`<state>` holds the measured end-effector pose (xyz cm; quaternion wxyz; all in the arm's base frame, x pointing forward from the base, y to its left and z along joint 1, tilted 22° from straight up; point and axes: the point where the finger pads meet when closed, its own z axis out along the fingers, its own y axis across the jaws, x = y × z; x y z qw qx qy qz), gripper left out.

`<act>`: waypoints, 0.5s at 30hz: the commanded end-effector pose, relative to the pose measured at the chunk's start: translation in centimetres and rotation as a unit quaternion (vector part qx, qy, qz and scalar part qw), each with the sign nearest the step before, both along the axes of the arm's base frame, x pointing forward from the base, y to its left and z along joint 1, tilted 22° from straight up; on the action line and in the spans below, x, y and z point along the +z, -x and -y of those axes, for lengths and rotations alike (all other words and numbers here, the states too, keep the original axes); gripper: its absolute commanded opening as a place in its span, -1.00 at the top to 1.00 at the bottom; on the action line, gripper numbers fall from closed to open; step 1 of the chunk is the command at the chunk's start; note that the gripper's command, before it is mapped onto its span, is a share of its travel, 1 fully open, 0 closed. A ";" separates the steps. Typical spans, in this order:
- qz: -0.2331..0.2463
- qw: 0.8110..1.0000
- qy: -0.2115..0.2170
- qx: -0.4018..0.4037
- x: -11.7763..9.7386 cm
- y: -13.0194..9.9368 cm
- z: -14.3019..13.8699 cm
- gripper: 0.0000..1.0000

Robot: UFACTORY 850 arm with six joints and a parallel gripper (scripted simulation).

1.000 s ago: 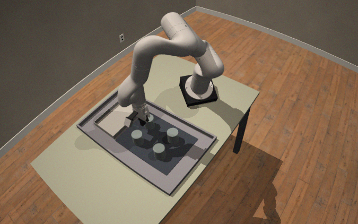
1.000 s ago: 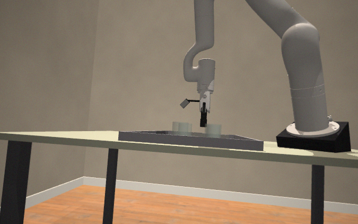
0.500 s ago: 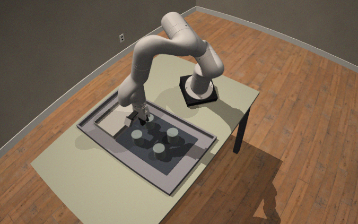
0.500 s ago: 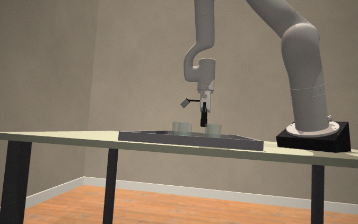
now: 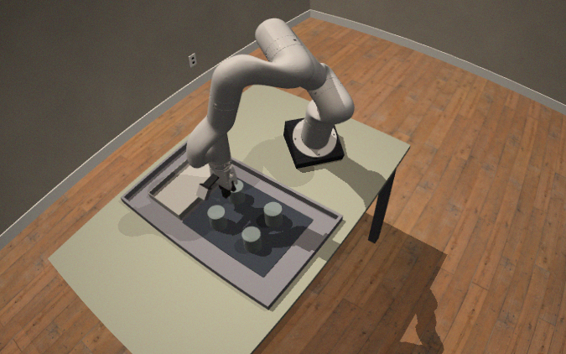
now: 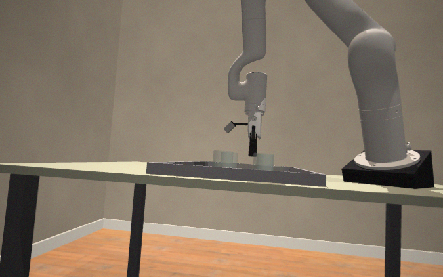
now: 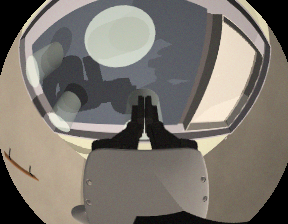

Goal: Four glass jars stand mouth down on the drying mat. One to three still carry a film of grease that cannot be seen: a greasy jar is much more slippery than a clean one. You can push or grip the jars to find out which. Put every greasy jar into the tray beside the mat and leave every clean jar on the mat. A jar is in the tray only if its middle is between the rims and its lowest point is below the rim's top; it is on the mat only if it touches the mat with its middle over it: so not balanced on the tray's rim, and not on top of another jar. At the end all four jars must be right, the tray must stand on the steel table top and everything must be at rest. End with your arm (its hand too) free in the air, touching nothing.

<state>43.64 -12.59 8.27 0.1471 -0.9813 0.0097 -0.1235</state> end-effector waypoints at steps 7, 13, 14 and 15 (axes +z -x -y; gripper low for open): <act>0.001 1.000 0.000 0.000 0.1 0.1 0.1 1.00; 0.001 1.000 0.000 0.000 0.1 -0.6 0.0 1.00; 0.001 1.000 0.000 0.000 0.1 -0.9 0.0 1.00; 0.001 1.000 0.000 0.000 0.1 -0.9 0.0 1.00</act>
